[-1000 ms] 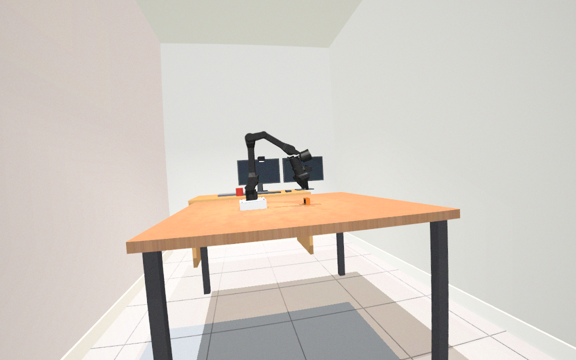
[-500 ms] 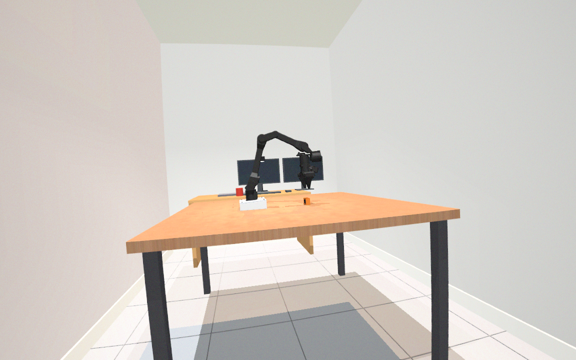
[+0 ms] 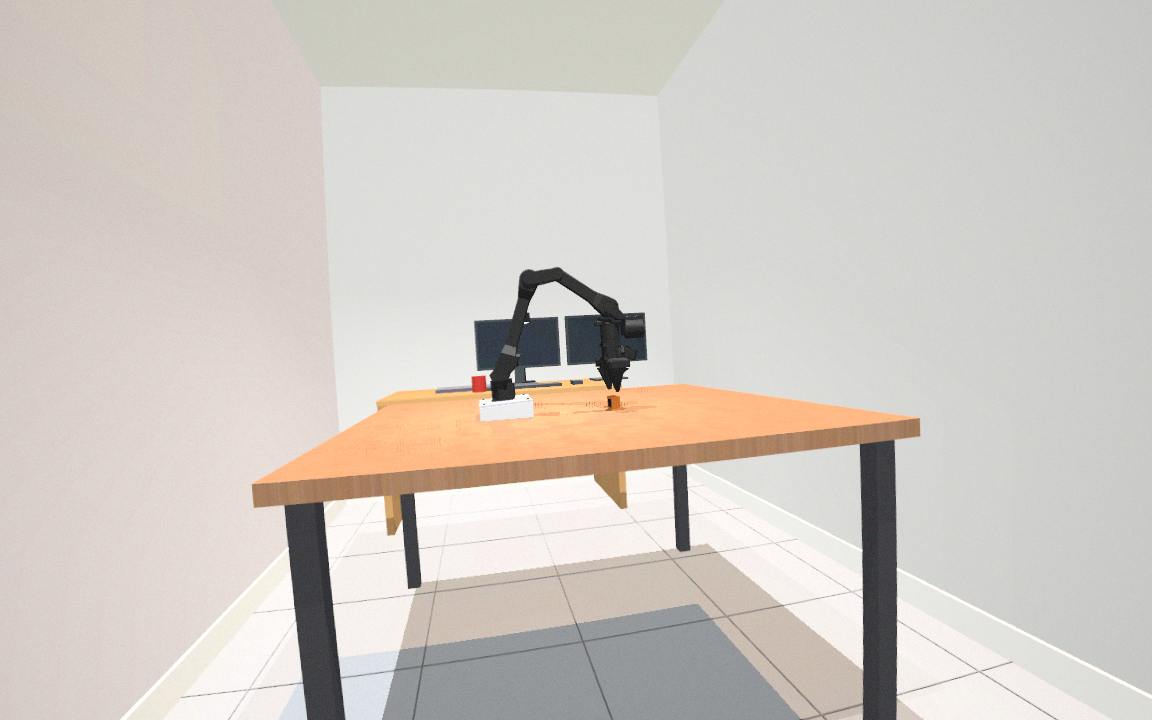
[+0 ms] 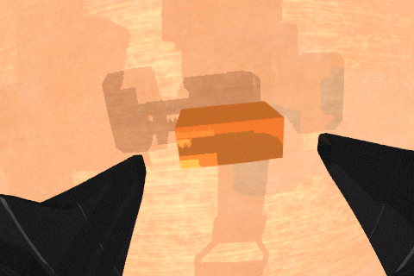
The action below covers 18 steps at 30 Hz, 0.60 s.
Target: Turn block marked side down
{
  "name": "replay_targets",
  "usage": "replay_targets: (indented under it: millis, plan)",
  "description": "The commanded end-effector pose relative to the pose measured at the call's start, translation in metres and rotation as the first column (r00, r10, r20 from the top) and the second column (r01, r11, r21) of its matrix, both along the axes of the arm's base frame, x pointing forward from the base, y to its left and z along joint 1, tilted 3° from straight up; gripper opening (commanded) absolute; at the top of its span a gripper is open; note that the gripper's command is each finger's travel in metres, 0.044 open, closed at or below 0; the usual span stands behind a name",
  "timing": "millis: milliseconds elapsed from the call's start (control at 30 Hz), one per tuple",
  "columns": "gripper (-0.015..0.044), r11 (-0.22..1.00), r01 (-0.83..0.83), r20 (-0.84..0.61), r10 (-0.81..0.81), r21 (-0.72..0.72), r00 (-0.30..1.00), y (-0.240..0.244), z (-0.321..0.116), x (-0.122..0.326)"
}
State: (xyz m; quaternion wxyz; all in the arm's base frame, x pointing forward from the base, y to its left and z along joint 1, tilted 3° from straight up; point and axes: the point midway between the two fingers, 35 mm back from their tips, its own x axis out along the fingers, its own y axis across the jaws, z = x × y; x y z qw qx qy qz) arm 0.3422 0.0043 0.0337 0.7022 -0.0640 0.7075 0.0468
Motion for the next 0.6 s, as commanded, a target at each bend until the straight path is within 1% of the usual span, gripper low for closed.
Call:
replay_targets:
  millis: [0, 567]
  plan:
    - [0.044, 1.0, 0.0, -0.009, 0.0, -0.006, 1.0, -0.001, -0.008, -0.002]
    - [0.044, 1.0, 0.0, -0.009, 0.0, -0.006, 1.0, -0.002, -0.033, -0.002]
